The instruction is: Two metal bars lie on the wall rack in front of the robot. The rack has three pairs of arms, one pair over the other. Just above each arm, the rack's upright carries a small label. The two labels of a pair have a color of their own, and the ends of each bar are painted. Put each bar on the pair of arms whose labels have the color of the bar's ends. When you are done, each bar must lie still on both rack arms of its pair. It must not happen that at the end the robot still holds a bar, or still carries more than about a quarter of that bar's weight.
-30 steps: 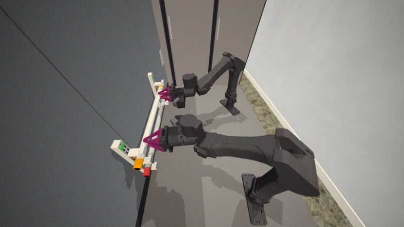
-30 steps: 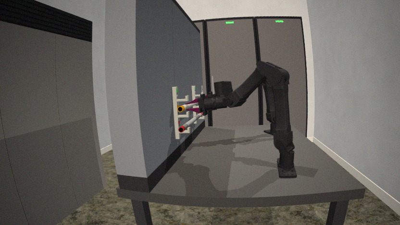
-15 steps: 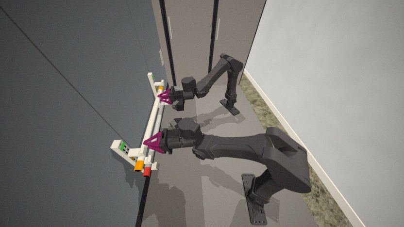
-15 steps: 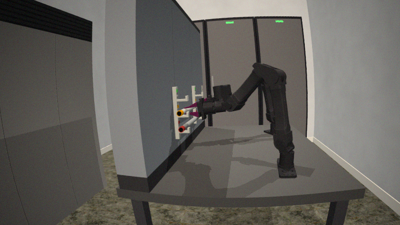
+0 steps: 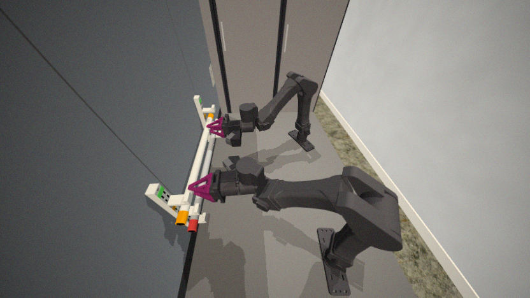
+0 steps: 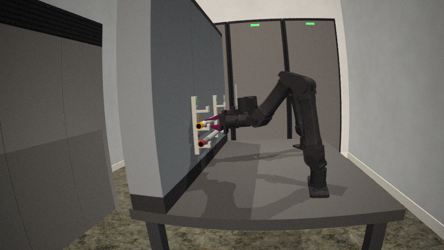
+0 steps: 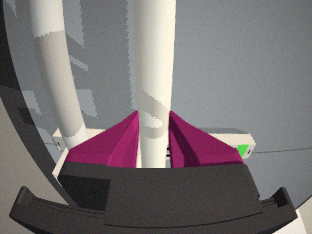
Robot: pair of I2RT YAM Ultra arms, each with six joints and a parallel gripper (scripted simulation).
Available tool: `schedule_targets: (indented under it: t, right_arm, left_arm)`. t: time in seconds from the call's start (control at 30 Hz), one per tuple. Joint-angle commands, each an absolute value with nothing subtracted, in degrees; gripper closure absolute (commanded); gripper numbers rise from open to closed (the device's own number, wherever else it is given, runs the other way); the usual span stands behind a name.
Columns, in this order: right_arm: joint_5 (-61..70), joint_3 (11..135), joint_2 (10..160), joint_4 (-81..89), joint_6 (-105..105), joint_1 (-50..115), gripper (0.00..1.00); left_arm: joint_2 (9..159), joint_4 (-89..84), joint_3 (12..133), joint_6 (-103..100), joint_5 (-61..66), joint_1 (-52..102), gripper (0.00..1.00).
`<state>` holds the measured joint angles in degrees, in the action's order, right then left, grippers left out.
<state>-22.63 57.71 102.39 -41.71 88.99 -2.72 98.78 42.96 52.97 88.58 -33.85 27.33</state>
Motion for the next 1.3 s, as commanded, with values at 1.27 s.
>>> schedule_targets:
  t: [1.27]
  right_arm:
    - [-22.29, 56.59, 103.65, -47.12, 89.99, -3.25, 0.76]
  left_arm:
    - [99.91, 48.12, 51.87, 90.01, -33.42, 26.88, 0.76]
